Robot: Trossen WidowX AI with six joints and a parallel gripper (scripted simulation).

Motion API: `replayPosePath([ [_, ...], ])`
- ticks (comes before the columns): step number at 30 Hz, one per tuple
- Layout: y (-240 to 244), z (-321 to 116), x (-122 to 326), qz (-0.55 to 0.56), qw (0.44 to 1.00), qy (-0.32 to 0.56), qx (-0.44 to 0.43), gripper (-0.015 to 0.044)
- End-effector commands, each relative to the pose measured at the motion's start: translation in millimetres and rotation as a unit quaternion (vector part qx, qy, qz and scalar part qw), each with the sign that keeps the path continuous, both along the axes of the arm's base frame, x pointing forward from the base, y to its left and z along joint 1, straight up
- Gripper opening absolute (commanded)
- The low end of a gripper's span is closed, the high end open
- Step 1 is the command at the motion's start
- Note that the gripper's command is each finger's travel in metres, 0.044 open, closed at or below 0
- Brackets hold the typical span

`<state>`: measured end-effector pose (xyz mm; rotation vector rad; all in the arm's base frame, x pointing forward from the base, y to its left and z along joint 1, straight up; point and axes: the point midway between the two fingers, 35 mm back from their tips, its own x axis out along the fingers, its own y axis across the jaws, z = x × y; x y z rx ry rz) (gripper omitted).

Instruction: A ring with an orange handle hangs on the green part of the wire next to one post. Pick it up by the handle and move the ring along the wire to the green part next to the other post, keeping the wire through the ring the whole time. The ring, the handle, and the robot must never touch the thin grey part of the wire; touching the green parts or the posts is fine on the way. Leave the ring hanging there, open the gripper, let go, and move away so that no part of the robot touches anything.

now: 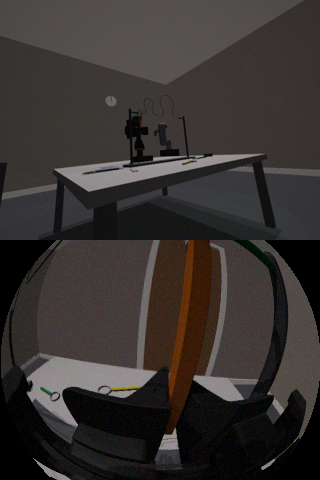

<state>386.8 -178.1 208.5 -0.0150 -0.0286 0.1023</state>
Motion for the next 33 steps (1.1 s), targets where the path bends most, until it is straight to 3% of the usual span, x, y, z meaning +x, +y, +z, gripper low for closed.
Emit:
replayPosePath([
  [1,4.2,1.2,-1.0,-0.002,1.0,-0.001,0.005,-0.015],
  [15,27.9,1.1,-3.1,-0.001,0.999,0.003,0.046,-0.015],
  [33,79.8,11.9,-8.0,0.003,0.981,0.017,0.194,-0.015],
])
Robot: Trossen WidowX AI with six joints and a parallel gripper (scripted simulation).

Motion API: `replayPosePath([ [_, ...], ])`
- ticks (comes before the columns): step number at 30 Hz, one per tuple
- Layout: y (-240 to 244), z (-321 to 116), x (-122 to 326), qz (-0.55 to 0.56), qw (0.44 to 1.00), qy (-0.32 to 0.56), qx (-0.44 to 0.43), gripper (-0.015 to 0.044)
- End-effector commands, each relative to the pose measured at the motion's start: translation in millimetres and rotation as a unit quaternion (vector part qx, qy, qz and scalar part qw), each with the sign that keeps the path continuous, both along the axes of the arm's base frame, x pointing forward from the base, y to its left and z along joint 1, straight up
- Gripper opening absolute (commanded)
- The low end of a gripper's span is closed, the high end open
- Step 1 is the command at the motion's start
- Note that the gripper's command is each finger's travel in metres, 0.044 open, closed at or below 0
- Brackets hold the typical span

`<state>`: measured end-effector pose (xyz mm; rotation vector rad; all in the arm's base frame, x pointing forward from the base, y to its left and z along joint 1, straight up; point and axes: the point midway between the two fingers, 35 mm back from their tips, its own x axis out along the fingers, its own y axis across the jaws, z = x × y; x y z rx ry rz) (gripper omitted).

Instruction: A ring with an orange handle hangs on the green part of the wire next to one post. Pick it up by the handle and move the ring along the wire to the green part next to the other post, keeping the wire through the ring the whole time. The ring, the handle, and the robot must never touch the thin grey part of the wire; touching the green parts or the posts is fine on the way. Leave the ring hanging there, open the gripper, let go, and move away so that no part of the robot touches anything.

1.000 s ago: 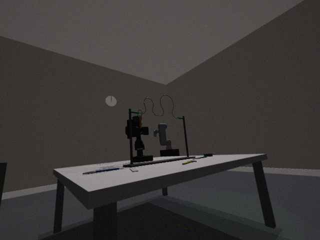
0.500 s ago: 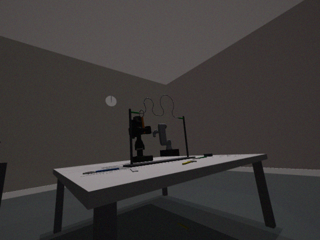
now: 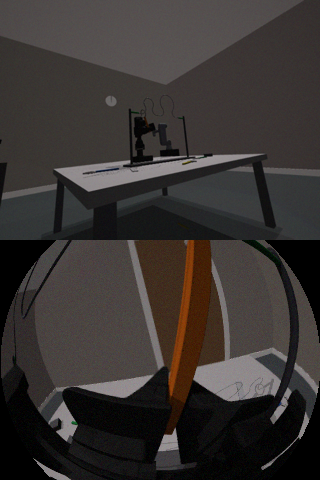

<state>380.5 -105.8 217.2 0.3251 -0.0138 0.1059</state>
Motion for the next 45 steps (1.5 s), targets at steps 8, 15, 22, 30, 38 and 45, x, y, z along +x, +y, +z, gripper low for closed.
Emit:
replayPosePath([
  [8,27.1,13.5,-12.1,0.017,0.995,0.042,0.092,-0.015],
  [15,46.2,28.6,-28.1,0.047,0.981,0.097,0.163,-0.015],
  [22,62.3,49.2,-44.8,0.089,0.955,0.151,0.239,-0.015],
  [30,74.2,76.8,-62.8,0.145,0.913,0.204,0.321,-0.015],
  [38,82.0,105.1,-72.9,0.188,0.867,0.225,0.402,-0.015],
  [45,87.8,128.8,-74.3,0.204,0.829,0.219,0.472,-0.015],
])
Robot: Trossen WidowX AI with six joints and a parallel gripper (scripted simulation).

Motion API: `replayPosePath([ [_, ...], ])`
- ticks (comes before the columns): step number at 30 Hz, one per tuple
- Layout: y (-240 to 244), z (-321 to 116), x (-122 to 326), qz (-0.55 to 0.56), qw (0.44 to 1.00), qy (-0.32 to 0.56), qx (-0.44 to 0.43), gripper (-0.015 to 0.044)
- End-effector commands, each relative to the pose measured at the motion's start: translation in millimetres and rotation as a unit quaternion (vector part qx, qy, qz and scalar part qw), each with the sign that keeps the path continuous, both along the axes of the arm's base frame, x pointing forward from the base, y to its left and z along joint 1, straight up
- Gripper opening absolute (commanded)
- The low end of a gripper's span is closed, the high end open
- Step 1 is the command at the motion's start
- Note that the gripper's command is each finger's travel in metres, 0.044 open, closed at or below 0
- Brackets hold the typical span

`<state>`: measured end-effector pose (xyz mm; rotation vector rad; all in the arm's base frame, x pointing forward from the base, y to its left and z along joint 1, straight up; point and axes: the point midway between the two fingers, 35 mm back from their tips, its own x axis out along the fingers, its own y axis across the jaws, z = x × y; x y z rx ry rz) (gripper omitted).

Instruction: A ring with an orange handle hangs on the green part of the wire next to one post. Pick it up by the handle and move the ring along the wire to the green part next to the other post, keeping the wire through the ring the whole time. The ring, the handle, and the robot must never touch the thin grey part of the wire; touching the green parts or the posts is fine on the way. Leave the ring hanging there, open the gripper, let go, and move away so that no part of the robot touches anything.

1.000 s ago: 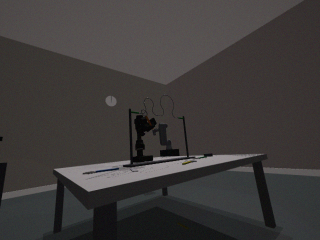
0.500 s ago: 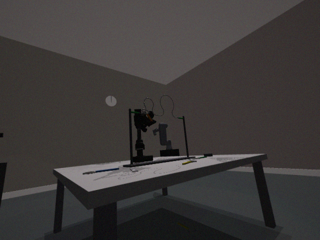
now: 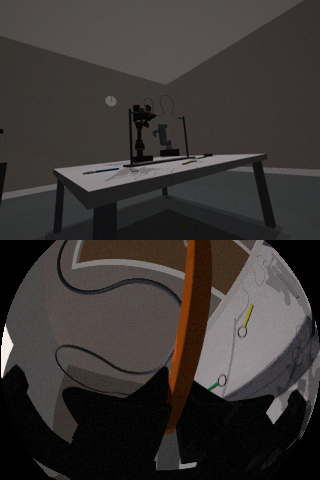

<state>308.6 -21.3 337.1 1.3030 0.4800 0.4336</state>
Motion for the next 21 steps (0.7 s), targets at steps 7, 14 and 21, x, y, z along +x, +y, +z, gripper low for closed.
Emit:
replayPosePath([
  [7,7.6,33.9,0.9,-0.013,0.994,0.009,0.106,-0.015],
  [14,8.6,57.4,5.2,-0.034,0.983,0.016,0.179,-0.015],
  [21,3.8,78.7,5.3,-0.033,0.97,0.025,0.24,-0.015],
])
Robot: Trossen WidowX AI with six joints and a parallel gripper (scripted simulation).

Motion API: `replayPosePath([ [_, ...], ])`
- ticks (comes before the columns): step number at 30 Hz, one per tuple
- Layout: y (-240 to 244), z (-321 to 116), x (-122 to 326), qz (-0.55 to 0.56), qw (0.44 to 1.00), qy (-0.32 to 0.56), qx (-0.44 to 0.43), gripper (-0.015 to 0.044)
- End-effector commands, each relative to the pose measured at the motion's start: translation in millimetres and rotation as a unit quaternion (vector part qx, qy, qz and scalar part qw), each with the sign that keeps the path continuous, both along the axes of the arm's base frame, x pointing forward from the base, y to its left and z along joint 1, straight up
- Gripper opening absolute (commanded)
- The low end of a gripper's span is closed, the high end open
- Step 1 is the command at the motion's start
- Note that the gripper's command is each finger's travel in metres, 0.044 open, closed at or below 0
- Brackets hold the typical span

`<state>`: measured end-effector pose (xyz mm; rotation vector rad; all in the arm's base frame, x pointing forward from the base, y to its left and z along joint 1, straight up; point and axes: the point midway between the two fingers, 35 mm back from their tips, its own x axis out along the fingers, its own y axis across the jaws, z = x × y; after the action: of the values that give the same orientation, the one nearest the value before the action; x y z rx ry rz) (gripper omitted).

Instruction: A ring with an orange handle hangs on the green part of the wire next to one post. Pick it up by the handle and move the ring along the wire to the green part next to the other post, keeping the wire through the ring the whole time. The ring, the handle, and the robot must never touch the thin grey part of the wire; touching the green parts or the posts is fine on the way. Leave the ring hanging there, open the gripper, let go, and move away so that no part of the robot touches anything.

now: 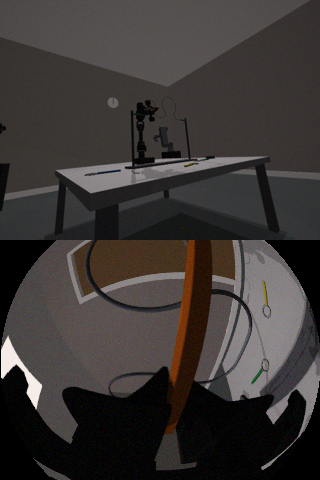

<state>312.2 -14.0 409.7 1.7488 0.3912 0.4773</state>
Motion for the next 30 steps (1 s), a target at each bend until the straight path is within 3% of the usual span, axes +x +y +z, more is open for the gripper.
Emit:
replayPosePath([
  [1,-4.2,8.6,1.7,-0.003,1.0,0.005,0.029,-0.015],
  [13,-11.3,24.1,2.0,-0.001,0.999,0.008,0.05,-0.015],
  [30,-9.9,13.1,2.1,-0.004,0.997,-0.002,-0.072,-0.015],
])
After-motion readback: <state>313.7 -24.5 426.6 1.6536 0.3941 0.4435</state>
